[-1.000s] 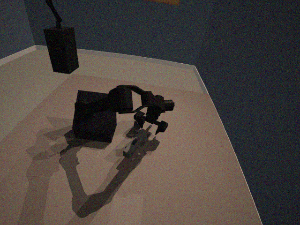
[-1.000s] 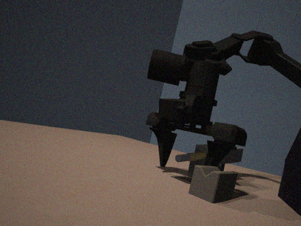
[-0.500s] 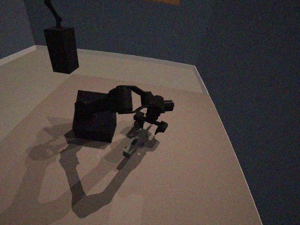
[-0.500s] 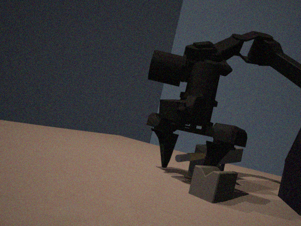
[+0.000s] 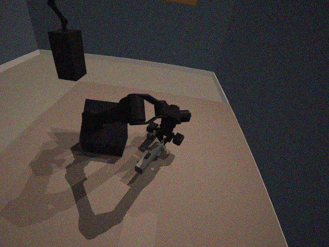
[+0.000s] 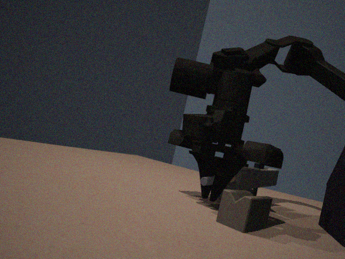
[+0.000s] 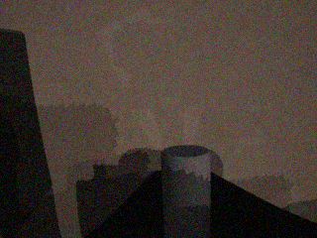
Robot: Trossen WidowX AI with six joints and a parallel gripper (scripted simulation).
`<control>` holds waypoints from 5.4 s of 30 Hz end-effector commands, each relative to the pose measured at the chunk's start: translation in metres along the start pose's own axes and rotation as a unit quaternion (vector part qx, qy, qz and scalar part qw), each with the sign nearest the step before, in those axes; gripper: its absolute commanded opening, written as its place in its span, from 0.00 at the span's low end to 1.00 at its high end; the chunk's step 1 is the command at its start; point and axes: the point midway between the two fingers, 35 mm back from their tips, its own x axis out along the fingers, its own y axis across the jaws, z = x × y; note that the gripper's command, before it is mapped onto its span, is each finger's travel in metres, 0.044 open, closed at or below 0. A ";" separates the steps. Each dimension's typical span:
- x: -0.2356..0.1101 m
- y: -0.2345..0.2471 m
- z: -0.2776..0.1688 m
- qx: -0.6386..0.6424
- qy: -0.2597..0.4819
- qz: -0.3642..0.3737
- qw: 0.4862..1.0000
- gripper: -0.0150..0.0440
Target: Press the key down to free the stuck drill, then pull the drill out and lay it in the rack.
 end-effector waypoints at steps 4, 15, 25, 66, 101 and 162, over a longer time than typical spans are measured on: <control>0.000 0.000 0.000 0.000 0.001 0.000 1.000 0.25; -0.003 0.003 0.001 -0.002 0.003 0.001 1.000 0.25; -0.001 0.002 0.011 -0.002 0.003 0.001 1.000 0.25; 0.002 0.002 0.068 -0.001 0.002 0.000 1.000 0.25; -0.018 0.002 0.064 -0.001 0.001 0.001 1.000 0.25; -0.046 0.032 0.071 -0.001 0.000 0.002 1.000 0.25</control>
